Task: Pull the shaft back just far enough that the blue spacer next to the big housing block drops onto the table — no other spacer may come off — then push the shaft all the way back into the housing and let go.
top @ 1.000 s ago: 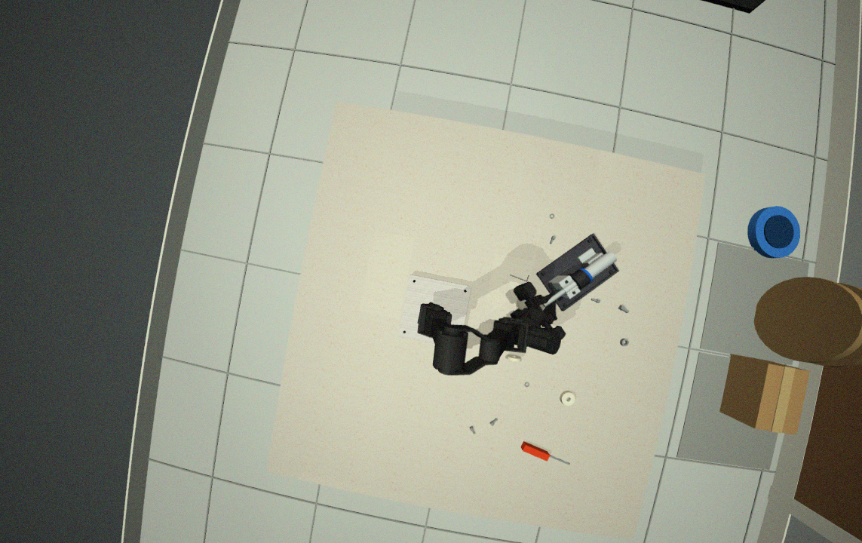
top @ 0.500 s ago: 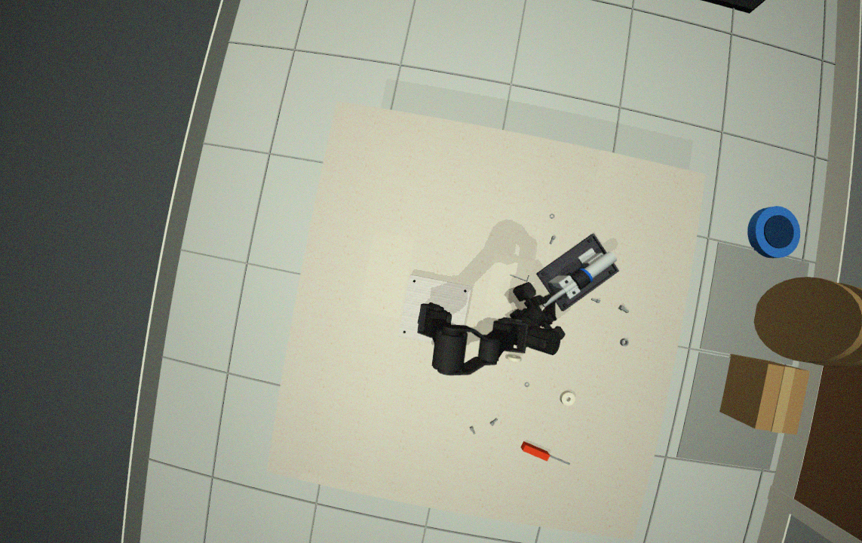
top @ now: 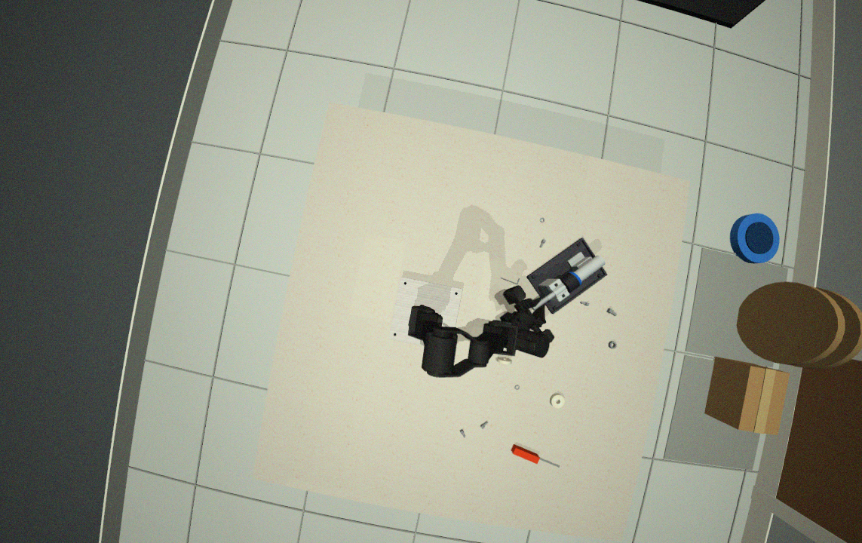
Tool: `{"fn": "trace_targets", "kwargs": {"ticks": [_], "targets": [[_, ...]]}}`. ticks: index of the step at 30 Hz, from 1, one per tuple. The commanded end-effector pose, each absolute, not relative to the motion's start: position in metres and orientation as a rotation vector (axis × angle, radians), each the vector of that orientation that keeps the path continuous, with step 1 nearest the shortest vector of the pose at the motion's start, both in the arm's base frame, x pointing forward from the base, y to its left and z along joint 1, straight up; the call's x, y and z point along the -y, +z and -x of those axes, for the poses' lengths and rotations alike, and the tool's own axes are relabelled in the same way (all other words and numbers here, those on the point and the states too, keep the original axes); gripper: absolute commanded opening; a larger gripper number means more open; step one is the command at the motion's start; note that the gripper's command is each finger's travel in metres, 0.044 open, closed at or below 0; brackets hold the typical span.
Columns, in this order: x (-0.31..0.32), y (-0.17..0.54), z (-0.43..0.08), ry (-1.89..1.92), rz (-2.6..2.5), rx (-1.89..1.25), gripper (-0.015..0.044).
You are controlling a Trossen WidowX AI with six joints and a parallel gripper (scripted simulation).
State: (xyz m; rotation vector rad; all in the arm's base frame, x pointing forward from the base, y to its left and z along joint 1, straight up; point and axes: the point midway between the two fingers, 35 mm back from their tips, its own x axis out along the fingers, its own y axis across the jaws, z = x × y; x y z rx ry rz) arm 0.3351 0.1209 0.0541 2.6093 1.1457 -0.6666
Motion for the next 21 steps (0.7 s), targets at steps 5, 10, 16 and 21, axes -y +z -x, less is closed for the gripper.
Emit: {"fn": "trace_targets", "kwargs": {"ticks": [5, 10, 16, 21], "targets": [[-0.1200, 0.0539, -0.3338, -0.665, -2.607, -1.148, 0.0000], [-0.1196, 0.0539, -0.3334, -0.665, -2.607, -1.148, 0.0000], [-0.1191, 0.0539, -0.3329, -0.666, -2.607, -1.148, 0.0000], [-0.1186, 0.0539, -0.3325, -0.666, -2.607, -1.148, 0.0000]]}}
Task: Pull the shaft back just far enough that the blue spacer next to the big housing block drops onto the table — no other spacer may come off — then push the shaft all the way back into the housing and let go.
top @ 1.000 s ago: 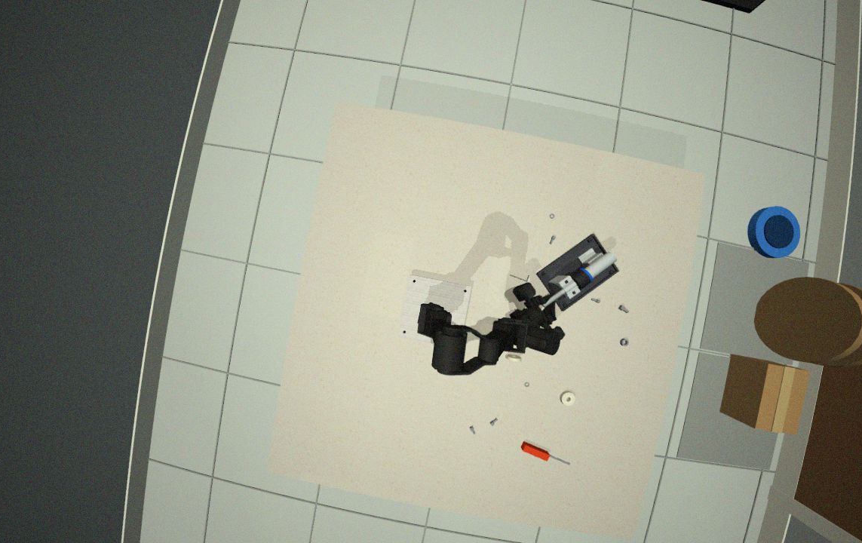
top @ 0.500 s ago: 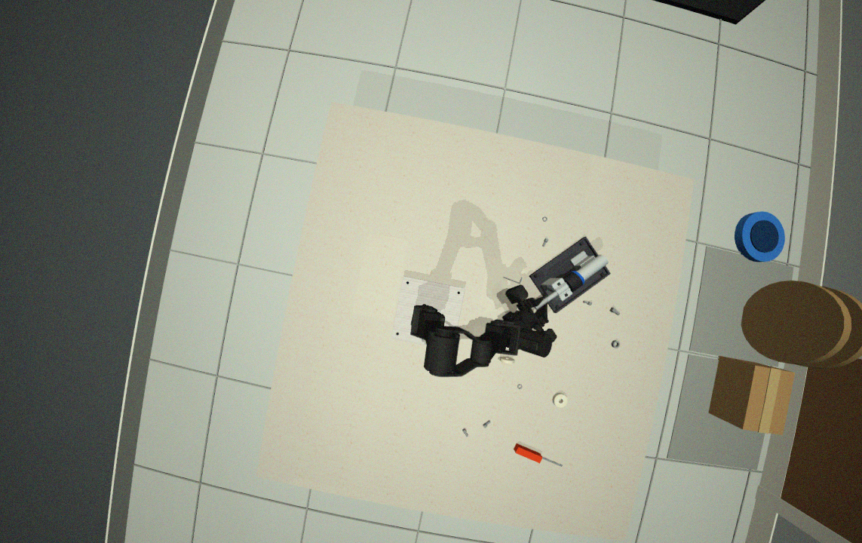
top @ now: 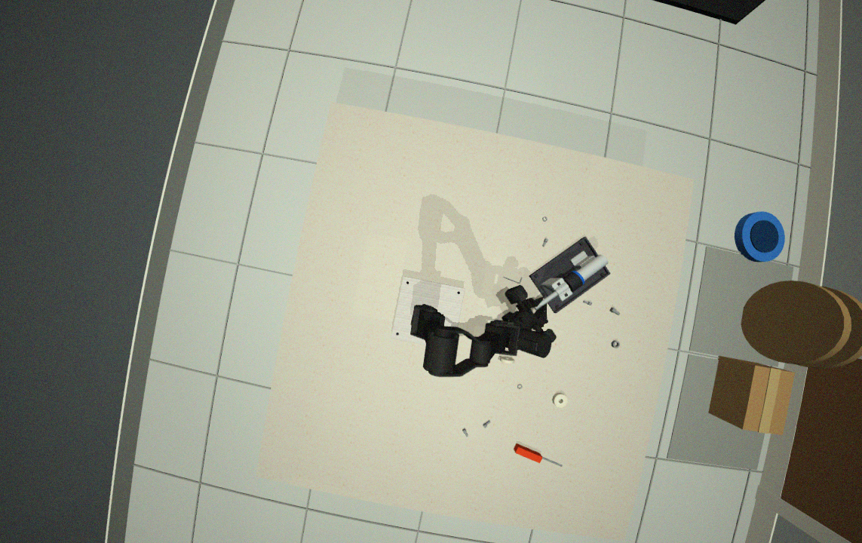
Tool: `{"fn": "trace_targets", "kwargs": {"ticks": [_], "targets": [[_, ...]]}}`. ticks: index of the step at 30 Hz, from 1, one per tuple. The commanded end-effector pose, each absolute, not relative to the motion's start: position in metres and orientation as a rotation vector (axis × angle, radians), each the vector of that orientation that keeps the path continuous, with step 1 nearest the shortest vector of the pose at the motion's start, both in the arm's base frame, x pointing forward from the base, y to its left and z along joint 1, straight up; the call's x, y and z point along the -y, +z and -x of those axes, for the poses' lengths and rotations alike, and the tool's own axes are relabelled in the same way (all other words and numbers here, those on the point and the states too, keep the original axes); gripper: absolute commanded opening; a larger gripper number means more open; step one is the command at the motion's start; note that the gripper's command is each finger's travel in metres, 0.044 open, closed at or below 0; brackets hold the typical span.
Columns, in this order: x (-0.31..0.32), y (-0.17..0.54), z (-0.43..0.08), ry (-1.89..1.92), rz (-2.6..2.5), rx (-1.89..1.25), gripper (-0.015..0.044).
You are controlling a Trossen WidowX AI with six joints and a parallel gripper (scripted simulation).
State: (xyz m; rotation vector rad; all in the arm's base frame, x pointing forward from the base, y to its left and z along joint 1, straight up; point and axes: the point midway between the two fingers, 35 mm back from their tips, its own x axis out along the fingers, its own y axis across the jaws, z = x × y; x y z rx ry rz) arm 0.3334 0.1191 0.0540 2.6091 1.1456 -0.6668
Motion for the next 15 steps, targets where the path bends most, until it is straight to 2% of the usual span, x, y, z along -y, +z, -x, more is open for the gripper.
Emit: {"fn": "trace_targets", "kwargs": {"ticks": [1, 15], "targets": [[-0.1186, 0.0538, -0.3324, -0.666, -2.607, -1.148, 0.0000], [-0.1173, 0.0538, -0.3314, -0.666, -2.607, -1.148, 0.0000]]}}
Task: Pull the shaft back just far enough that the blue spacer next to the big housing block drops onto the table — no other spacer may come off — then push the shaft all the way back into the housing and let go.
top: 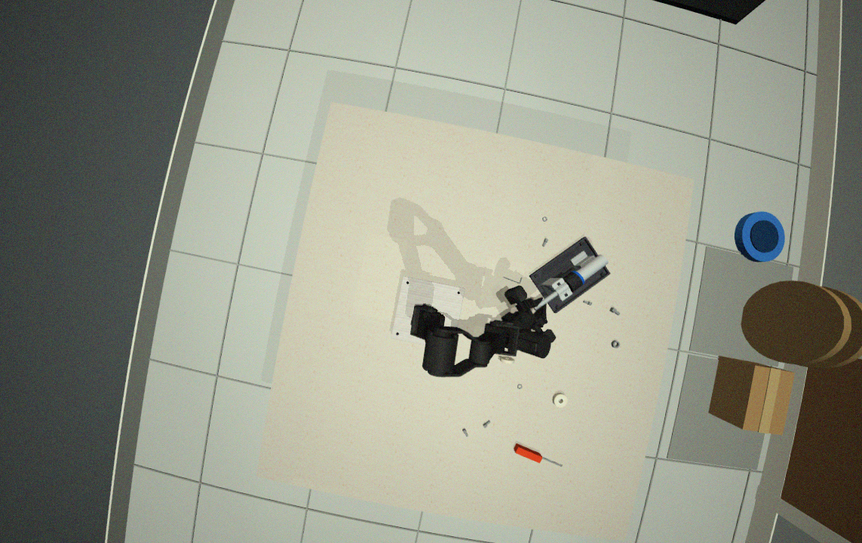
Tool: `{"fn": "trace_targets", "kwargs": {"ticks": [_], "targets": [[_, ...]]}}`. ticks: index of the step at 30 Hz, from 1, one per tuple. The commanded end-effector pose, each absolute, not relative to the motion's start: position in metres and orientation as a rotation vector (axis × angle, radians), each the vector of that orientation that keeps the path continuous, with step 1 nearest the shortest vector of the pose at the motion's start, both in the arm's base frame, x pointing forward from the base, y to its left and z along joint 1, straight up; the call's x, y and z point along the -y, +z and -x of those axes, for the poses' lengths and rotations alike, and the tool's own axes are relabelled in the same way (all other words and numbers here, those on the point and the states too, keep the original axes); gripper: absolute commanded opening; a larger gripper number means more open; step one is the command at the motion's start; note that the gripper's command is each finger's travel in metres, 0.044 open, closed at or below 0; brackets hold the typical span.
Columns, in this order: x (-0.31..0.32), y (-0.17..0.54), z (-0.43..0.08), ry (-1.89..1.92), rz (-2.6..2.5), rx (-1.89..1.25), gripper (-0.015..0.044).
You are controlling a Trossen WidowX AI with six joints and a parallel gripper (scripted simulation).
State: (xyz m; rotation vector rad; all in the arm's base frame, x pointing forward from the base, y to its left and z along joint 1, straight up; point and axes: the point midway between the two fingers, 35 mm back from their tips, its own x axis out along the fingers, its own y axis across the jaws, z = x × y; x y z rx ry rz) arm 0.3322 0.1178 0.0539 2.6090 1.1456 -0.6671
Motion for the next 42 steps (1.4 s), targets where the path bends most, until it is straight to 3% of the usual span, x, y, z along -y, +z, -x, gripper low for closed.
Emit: {"fn": "trace_targets", "kwargs": {"ticks": [1, 42], "targets": [[-0.1173, 0.0538, -0.3313, -0.666, -2.607, -1.148, 0.0000], [-0.1137, 0.0536, -0.3281, -0.666, -2.606, -1.148, 0.0000]]}}
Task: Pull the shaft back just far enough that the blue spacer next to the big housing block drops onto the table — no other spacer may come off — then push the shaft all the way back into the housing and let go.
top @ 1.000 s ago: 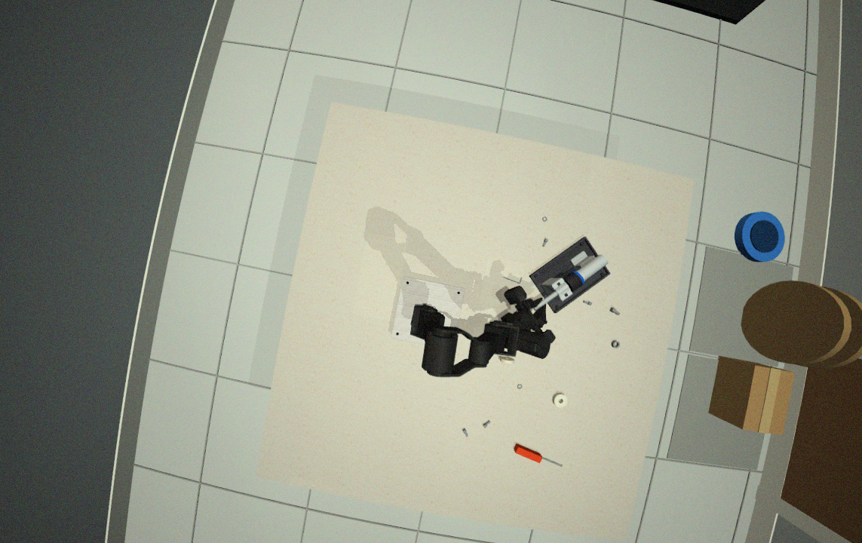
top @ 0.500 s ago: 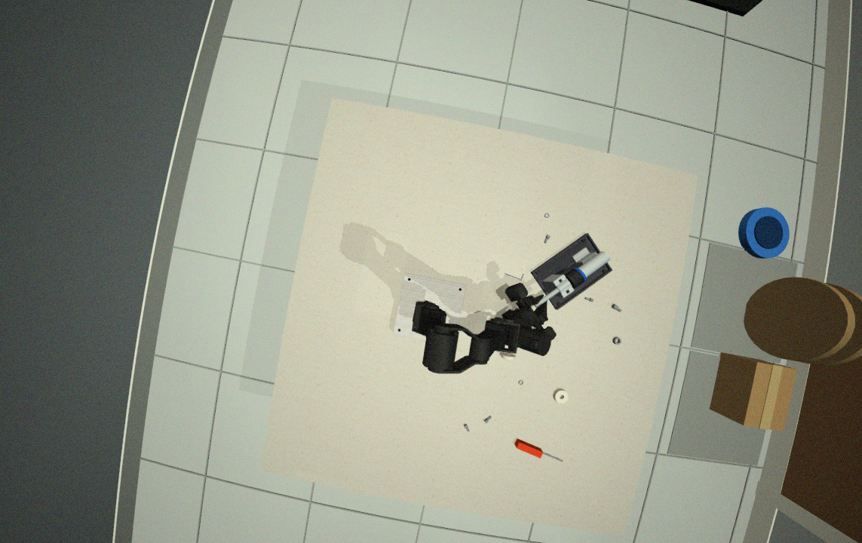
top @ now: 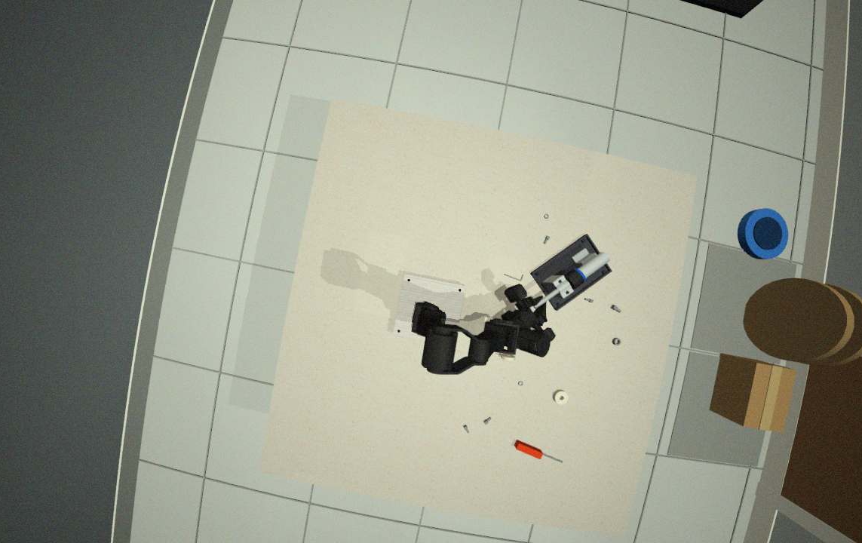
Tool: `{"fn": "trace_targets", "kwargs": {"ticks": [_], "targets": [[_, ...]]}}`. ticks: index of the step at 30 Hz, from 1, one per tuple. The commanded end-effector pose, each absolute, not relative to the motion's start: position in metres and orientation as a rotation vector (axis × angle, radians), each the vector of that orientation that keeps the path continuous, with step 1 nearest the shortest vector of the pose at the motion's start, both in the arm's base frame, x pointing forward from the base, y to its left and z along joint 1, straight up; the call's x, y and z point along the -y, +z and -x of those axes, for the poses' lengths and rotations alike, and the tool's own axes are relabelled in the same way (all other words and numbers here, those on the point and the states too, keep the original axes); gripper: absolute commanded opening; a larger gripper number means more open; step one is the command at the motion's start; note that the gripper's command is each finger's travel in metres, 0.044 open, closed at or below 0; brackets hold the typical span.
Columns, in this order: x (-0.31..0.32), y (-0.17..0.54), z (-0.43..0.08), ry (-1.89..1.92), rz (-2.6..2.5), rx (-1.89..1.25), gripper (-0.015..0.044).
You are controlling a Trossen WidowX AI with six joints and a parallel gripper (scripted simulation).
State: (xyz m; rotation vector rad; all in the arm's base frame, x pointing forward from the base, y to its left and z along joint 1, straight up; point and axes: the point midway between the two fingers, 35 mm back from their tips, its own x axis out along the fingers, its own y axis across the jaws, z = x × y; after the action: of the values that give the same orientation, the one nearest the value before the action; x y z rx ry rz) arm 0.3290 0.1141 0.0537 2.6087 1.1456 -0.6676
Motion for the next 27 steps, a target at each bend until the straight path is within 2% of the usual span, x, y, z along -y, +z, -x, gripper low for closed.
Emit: {"fn": "trace_targets", "kwargs": {"ticks": [1, 27], "targets": [[-0.1136, 0.0536, -0.3280, -0.666, -2.606, -1.148, 0.0000], [-0.1113, 0.0535, -0.3260, -0.667, -2.606, -1.147, 0.0000]]}}
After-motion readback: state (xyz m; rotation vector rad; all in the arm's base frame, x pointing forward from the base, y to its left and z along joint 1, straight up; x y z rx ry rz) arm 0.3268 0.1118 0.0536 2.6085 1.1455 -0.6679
